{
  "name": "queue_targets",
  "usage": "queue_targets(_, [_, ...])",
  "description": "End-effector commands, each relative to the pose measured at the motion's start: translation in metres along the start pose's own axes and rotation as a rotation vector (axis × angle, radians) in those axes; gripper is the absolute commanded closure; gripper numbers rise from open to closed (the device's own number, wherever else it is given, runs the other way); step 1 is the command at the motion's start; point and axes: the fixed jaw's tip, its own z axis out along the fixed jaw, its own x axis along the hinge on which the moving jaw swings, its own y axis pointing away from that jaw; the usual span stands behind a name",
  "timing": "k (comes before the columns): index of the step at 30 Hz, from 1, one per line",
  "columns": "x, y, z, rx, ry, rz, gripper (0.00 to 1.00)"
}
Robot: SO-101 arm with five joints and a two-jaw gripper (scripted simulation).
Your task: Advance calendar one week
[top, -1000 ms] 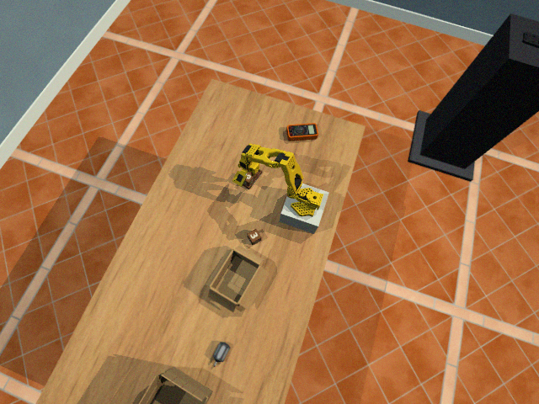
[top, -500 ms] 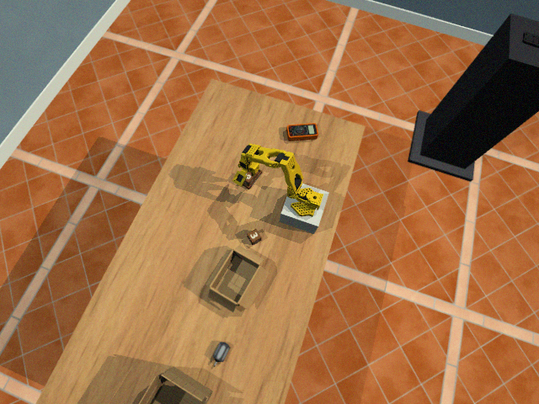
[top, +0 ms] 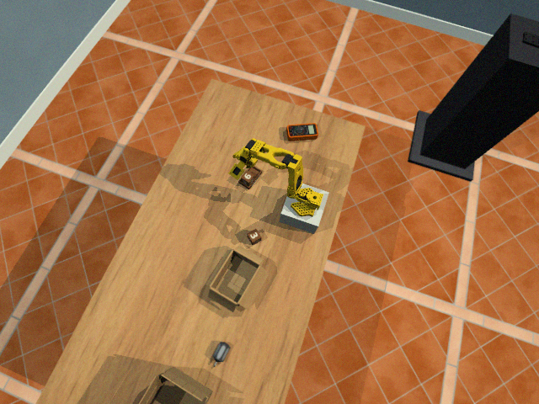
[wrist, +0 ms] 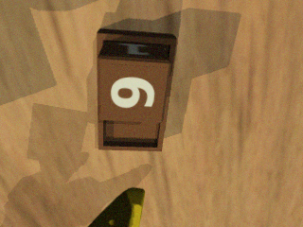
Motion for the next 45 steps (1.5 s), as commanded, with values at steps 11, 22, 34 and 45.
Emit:
queue_targets(11, [0.000,-0.027,-0.057,0.284,-0.014,0.001,0.65])
queue_targets(22, [-0.003,-0.028,-0.058,0.294,-0.019,-0.012,0.65])
queue_targets(34, [-0.058,-0.014,-0.052,0.288,-0.097,-0.230,0.65])
queue_targets(45, [-0.158,0.057,-0.045,0.266,-0.267,-0.706,0.65])
